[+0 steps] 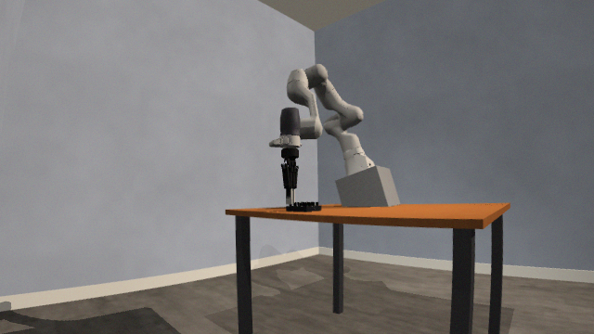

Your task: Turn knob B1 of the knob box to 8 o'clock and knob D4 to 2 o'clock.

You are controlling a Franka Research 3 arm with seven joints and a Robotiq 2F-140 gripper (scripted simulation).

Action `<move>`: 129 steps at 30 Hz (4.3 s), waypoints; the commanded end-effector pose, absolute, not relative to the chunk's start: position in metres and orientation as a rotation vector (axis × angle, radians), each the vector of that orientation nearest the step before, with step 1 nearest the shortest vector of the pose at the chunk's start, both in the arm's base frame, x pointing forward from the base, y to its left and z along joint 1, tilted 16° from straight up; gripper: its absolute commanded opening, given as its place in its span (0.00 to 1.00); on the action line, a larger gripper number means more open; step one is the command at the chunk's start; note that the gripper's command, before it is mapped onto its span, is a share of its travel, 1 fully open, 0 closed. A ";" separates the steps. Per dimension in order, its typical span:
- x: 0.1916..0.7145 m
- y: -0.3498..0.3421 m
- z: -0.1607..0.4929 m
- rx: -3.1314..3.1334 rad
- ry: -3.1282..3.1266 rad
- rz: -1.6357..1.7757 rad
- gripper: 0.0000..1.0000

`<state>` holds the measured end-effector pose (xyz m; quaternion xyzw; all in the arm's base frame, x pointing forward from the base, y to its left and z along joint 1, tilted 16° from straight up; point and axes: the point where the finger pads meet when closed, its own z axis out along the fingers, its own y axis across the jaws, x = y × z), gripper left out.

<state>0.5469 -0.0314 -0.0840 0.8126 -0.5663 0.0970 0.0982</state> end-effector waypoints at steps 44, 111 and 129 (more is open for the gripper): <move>0.548 -0.031 -0.084 2.404 -1.678 0.290 0.05; 0.548 -0.031 -0.084 2.833 -0.510 0.140 0.05; 0.548 -0.031 -0.084 2.860 -0.257 0.106 0.05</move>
